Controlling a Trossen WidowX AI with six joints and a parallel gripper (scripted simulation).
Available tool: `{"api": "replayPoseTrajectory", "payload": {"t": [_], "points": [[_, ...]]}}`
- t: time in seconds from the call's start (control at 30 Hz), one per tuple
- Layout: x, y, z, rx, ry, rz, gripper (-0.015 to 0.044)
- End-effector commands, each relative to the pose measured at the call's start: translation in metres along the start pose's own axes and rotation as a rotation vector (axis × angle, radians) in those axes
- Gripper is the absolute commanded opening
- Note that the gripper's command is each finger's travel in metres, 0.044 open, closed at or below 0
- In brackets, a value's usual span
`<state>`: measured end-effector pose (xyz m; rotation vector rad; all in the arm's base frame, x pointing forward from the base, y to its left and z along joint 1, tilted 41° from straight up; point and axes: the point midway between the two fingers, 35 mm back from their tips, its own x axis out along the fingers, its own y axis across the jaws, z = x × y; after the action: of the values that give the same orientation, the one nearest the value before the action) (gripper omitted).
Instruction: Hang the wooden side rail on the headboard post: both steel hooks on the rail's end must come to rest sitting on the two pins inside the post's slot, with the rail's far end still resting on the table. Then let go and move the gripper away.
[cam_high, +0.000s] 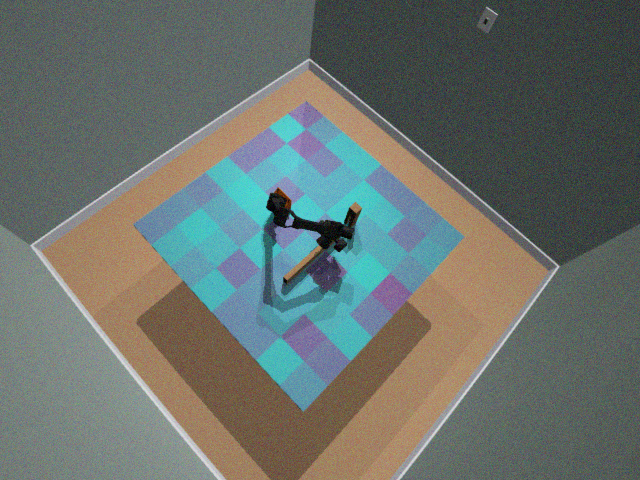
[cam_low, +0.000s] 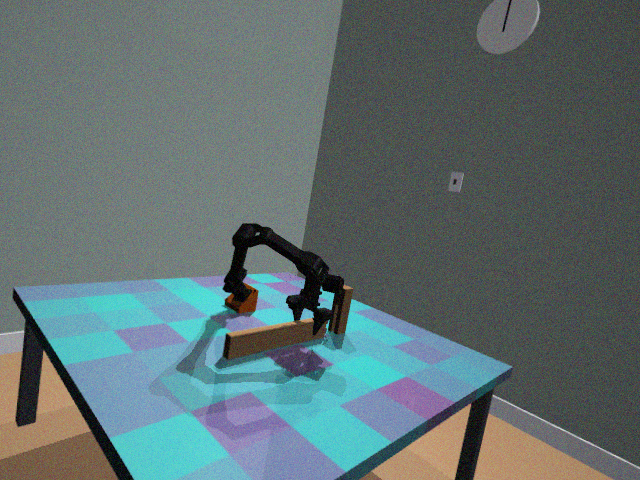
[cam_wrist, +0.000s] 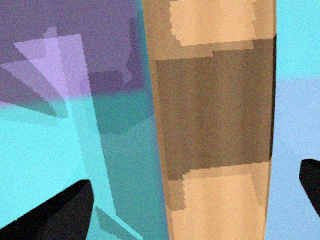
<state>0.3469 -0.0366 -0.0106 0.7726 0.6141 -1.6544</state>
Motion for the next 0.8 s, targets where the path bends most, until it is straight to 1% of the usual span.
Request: {"api": "replayPoseTrajectory", "payload": {"t": [0.0, 0.27, 0.67, 0.77], "points": [[0.006, -0.001, 0.001, -0.005, -0.004, 0.0, 0.044], [0.016, -0.002, 0.001, -0.005, -0.006, 0.0, 0.044], [0.016, -0.002, 0.001, -0.005, -0.006, 0.0, 0.0125], [0.016, -0.002, 0.001, -0.005, -0.006, 0.0, 0.0105]]}}
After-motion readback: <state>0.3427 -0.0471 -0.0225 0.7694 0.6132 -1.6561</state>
